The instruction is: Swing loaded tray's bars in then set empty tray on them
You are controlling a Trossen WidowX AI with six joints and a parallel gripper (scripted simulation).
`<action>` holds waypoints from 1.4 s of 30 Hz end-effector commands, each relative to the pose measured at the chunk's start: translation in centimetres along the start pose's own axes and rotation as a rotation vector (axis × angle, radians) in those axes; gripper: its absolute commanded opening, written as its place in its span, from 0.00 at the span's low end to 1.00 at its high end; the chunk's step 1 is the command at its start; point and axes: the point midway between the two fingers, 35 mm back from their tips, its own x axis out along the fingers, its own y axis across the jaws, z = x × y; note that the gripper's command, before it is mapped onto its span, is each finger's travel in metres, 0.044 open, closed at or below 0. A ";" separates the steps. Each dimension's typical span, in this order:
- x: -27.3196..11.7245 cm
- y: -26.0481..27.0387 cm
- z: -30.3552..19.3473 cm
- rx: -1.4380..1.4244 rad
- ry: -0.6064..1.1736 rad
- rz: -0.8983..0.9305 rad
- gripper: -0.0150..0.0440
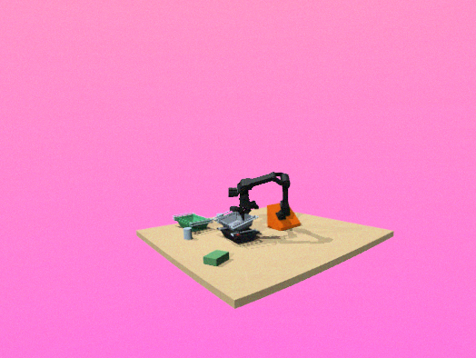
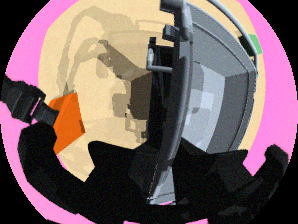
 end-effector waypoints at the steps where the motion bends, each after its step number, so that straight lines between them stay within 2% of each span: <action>1: 0.7 0.5 0.4 -0.007 0.000 0.031 0.25; 16: 0.1 0.0 0.0 0.000 0.000 0.002 0.25; 25: 1.4 0.8 0.6 -0.007 0.000 0.031 0.25; 42: 1.4 0.8 0.6 -0.007 0.000 0.031 0.25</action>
